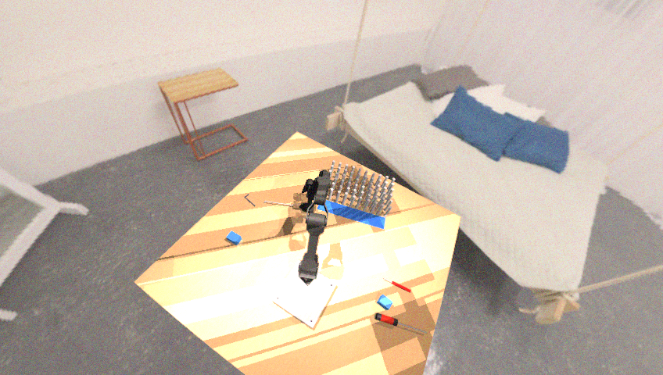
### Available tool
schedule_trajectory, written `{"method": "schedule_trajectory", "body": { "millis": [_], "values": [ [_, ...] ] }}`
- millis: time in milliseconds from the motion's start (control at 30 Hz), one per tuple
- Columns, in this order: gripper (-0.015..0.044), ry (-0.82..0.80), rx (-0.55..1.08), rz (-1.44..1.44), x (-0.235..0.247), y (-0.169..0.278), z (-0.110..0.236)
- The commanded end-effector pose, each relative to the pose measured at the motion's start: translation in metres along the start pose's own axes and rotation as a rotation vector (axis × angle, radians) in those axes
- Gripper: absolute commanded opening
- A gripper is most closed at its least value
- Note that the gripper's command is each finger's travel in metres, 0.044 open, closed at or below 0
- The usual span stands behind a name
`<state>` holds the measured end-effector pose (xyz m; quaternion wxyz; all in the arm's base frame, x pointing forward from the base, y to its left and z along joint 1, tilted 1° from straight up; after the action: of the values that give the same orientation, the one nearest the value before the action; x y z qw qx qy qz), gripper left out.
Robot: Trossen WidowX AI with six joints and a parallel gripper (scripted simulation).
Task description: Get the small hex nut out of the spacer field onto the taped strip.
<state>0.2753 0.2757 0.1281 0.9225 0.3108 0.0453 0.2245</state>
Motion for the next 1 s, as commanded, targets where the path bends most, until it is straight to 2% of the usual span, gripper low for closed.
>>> {"method": "schedule_trajectory", "body": {
  "millis": [0,33,233,967],
  "values": [
    [0.0440,0.000,0.001,-0.002,-0.001,-0.001,0.000],
    [0.0440,0.000,0.002,-0.004,-0.001,-0.002,0.001],
    [0.0282,0.000,0.002,-0.004,-0.001,-0.002,0.001],
    [0.0280,0.000,0.002,-0.004,0.000,-0.013,-0.016]
  ]
}}
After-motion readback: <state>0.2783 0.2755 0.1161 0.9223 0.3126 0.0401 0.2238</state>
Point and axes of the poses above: the point midway between the two fingers, 35 mm back from their tips, its own z axis back along the fingers, its own x axis across the jaws, y = z × x, the point moved 3 cm from there along z, back along the fingers, and after that the axes turned 13 degrees about -z, right-handed, at the moved point
